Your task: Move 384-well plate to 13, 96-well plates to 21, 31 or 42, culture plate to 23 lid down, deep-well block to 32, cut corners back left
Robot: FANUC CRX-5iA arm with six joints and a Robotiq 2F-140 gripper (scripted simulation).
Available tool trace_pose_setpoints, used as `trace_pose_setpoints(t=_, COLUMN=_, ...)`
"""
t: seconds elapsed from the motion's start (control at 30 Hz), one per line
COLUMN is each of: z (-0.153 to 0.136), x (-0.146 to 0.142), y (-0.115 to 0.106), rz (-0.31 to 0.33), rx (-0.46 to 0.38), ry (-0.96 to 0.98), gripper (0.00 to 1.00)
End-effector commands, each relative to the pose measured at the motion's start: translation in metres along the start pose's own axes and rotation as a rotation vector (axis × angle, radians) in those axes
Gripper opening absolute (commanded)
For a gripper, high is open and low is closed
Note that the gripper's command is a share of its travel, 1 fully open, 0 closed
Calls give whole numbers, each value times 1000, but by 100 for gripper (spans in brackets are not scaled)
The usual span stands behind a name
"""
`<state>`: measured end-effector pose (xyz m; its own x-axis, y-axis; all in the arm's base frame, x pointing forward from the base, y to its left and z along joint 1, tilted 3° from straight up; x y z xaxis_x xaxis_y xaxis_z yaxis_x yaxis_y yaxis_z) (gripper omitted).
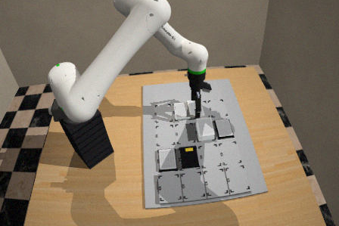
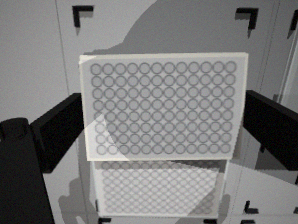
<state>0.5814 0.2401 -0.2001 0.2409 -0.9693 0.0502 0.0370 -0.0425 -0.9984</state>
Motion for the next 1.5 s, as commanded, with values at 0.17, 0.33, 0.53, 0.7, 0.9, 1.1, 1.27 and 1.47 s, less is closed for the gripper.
trace_pose_setpoints(t=0.17, z=1, x=0, y=-1, rz=0, rx=2, ry=0, gripper=89)
trace_pose_setpoints(t=0.33, z=1, x=0, y=-1, rz=0, rx=2, ry=0, gripper=88)
trace_pose_setpoints(t=0.53, z=1, x=0, y=-2, rz=0, rx=2, ry=0, gripper=88)
trace_pose_setpoints(t=0.7, z=1, x=0, y=-2, rz=0, rx=2, ry=0, gripper=88)
trace_pose_setpoints(t=0.9, z=1, x=0, y=-2, rz=0, rx=2, ry=0, gripper=87)
trace_pose_setpoints(t=1.1, z=1, x=0, y=-2, rz=0, rx=2, ry=0, gripper=87)
trace_pose_setpoints(t=1.27, z=1, x=0, y=-2, rz=0, rx=2, ry=0, gripper=87)
trace_pose_setpoints(t=1.47, z=1, x=0, y=-2, rz=0, rx=2, ry=0, gripper=86)
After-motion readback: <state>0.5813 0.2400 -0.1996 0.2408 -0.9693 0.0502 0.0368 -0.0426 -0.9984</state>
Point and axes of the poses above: the point where the finger pads meet when closed, its own y axis out along the fingers, its own x axis across the jaws, z = x × y, the point moved 7 cm from there along -y, back along the fingers, and after that the axes turned 12 degrees about -y, right-handed, at the moved point
